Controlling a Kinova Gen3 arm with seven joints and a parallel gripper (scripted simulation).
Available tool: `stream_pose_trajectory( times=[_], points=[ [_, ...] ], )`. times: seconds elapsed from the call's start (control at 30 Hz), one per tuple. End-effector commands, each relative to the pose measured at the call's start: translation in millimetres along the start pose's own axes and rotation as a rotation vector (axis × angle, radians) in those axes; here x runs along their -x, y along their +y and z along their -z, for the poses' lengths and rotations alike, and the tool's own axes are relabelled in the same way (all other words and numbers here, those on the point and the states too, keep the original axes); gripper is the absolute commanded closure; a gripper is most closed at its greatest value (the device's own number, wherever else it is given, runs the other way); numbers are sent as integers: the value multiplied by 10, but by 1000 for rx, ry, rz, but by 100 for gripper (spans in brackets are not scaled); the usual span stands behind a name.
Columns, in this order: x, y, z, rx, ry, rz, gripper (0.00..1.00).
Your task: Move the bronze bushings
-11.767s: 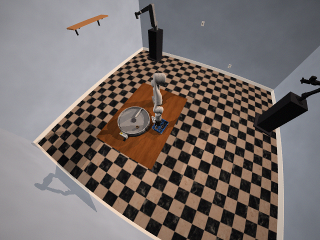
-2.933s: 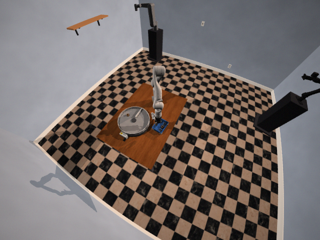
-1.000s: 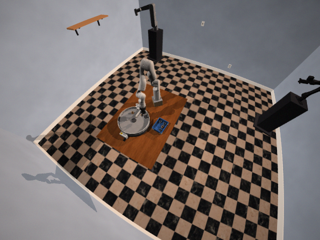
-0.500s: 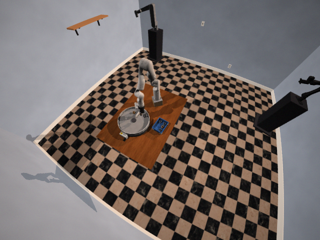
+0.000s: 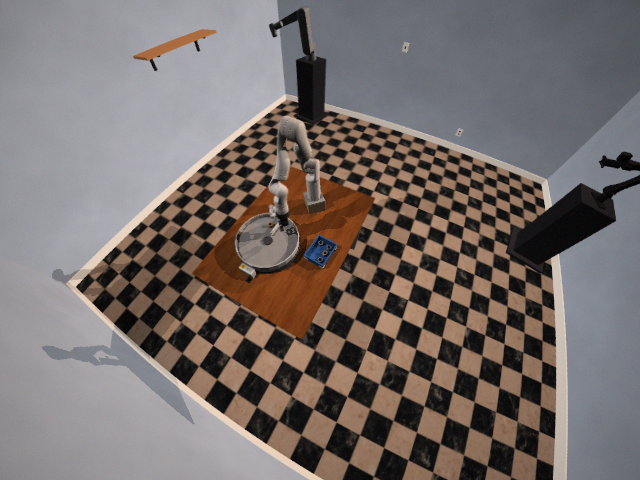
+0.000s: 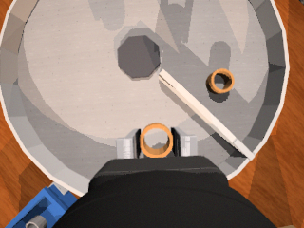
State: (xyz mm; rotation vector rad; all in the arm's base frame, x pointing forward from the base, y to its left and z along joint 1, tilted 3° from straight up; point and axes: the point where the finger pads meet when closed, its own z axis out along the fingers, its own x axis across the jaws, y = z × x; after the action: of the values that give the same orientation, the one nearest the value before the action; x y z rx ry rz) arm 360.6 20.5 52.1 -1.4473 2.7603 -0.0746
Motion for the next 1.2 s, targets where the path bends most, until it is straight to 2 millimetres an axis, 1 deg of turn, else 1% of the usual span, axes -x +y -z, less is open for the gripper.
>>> stream_pose_trajectory(
  times=[0.0,0.57,0.67,0.73,0.87,1.17],
  points=[
    [3,-3,4,-1,-1,0,100],
    [3,-3,2,-1,-1,0,100],
    [3,-4,-79,-1,-1,0,100],
    [3,-4,-79,-1,-1,0,100],
    [1,-6,-243,-1,-1,0,100],
    [1,-6,-258,-1,-1,0,100]
  ],
)
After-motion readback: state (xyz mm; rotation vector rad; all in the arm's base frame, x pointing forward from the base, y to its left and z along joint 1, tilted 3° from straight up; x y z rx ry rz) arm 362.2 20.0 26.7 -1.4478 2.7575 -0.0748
